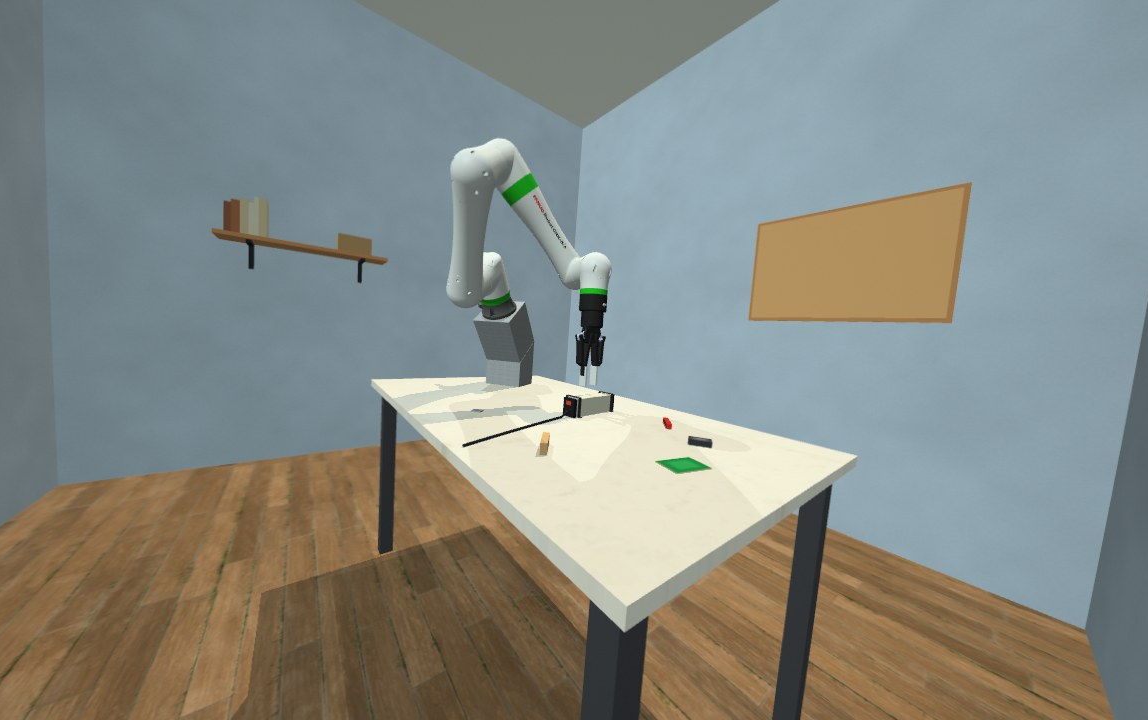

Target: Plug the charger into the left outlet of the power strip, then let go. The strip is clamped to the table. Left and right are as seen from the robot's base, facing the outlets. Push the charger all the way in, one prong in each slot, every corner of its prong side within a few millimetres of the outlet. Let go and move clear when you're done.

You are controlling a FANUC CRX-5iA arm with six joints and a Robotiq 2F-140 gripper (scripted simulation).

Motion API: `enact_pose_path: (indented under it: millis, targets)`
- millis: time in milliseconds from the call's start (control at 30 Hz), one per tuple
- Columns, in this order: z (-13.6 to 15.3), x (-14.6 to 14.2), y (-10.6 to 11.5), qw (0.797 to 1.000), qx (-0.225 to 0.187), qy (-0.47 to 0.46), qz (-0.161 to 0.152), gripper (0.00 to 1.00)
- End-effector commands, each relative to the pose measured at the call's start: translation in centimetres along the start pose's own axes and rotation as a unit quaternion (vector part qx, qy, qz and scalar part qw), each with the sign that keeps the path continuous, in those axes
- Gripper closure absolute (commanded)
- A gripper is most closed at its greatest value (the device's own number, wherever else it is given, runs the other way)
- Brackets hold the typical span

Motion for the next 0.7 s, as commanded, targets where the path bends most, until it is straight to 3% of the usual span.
enact_pose_path:
  millis: [0, 667]
  targets:
    - [-0.1, 0.0, 1.2, 1.0, 0.0, 0.0, 0.0, 0.62]
    - [-0.1, 0.0, 4.8, 1.0, 0.0, 0.0, 0.0, 0.62]
Point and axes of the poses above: the point where the finger pads meet when closed, its own y axis back along the fingers, its own x axis across the jaws, z = x × y, the point moved 9 cm from there along y, back along the fingers, and after that the axes turned 15 degrees about y, right-handed, at the moved point
